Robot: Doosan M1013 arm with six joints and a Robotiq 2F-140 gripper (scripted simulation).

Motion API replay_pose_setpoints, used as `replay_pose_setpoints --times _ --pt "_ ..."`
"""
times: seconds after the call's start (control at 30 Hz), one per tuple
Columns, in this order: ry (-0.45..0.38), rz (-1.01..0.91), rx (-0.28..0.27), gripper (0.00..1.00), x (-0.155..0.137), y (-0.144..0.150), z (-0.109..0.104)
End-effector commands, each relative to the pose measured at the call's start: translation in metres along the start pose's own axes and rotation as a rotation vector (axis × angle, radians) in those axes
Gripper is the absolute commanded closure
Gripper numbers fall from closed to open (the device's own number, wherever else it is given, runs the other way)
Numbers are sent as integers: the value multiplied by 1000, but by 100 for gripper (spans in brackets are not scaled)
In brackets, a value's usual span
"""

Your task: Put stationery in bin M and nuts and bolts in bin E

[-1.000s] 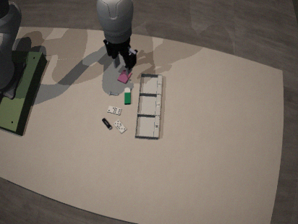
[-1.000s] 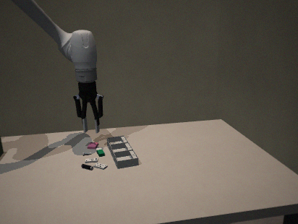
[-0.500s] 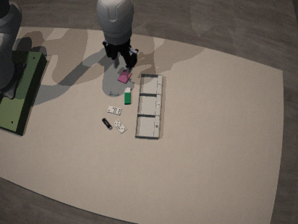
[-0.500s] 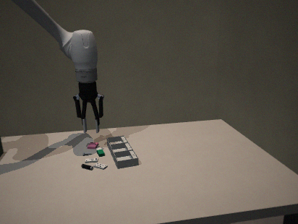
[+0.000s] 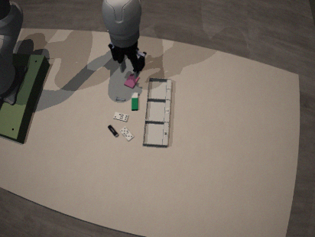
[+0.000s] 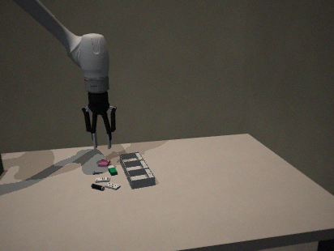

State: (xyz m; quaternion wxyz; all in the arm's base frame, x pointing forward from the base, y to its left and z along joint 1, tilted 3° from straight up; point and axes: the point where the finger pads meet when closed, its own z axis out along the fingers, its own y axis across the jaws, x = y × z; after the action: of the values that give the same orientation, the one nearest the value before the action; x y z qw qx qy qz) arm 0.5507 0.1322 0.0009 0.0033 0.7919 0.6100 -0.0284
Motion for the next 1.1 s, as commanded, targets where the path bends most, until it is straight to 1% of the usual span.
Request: replay_pose_setpoints --times 0.0,0.1,0.57,1.07 --pt "0 0 0 67 0 0 0" --pt "0 0 0 67 0 0 0" --pt "0 0 0 67 0 0 56" --pt "0 0 0 67 0 0 70"
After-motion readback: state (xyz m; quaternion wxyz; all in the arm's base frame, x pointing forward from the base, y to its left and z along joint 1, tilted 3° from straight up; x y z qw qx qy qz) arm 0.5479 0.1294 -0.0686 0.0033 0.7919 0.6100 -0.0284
